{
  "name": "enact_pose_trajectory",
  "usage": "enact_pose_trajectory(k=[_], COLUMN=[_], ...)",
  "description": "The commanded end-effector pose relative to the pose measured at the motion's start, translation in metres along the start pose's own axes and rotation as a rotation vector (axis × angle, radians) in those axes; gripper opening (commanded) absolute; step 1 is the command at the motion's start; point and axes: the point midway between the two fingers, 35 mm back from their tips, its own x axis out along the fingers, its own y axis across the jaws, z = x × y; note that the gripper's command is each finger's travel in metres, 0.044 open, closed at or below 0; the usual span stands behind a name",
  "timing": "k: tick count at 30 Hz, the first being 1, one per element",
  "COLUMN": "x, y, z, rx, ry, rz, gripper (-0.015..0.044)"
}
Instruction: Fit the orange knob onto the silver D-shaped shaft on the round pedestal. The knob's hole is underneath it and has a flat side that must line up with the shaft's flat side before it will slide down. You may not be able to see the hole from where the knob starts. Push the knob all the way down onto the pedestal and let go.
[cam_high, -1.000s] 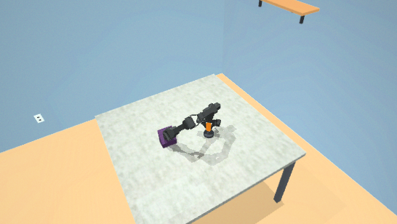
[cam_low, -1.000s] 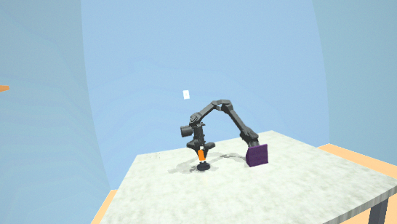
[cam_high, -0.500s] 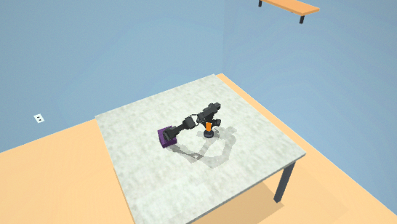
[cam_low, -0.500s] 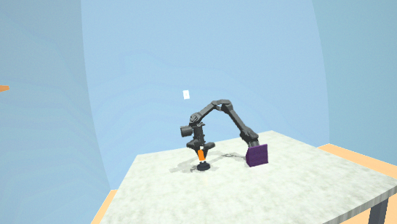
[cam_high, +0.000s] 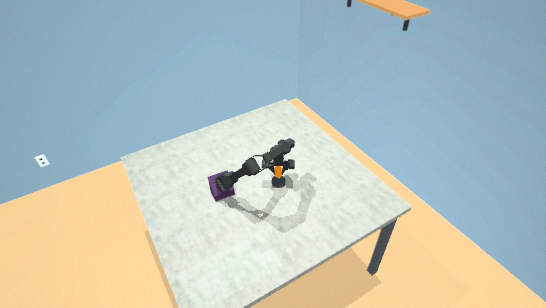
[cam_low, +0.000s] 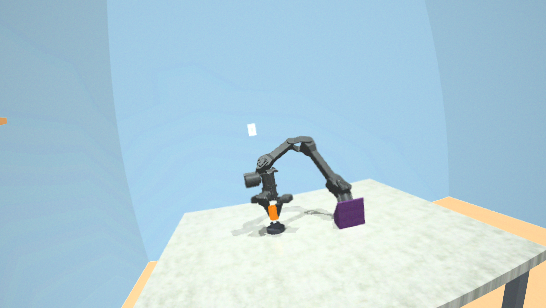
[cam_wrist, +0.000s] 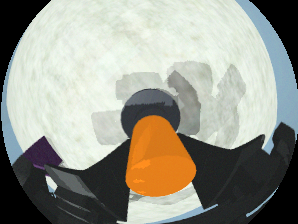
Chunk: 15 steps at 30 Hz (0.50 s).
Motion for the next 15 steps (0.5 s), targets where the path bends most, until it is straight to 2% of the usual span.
enact_pose_trajectory(k=[1, 15], x=[0.0007, 0.0016], y=[-0.0014, -0.0003], z=[0.0001, 0.0001], rx=[-0.008, -0.008], ry=[0.0, 0.0], rz=[-0.001, -0.001], gripper=[0.0, 0.0])
